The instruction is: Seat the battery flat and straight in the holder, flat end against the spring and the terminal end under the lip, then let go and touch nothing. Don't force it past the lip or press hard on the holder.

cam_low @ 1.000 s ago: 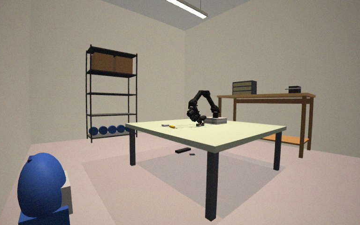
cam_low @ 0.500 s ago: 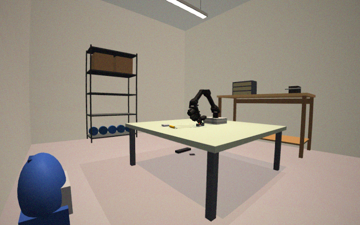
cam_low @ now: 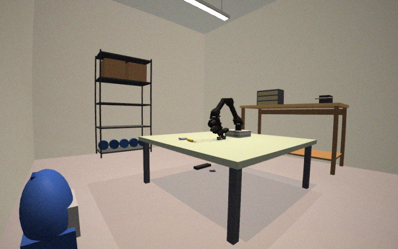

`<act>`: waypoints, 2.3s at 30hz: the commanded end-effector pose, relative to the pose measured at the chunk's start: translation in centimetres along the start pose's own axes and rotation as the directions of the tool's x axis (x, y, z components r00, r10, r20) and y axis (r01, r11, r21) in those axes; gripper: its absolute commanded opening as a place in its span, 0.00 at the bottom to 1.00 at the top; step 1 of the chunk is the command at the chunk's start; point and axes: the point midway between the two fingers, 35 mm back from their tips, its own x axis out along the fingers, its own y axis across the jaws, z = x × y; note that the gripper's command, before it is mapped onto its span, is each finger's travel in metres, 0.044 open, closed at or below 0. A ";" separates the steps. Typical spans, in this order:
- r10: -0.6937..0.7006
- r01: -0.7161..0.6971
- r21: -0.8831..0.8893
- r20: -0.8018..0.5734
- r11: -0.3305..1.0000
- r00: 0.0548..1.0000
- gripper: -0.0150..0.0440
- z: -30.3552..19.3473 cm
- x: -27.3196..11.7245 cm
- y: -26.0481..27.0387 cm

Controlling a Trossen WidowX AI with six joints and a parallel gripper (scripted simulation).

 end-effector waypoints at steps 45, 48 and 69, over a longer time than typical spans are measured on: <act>-0.002 0.000 0.007 0.239 1.000 0.971 0.37 0.0 0.8 0.0; -0.002 0.000 0.008 0.252 1.000 0.968 0.37 0.0 0.8 0.0; 0.002 -0.005 0.010 0.319 1.000 0.948 0.37 -0.5 1.2 0.0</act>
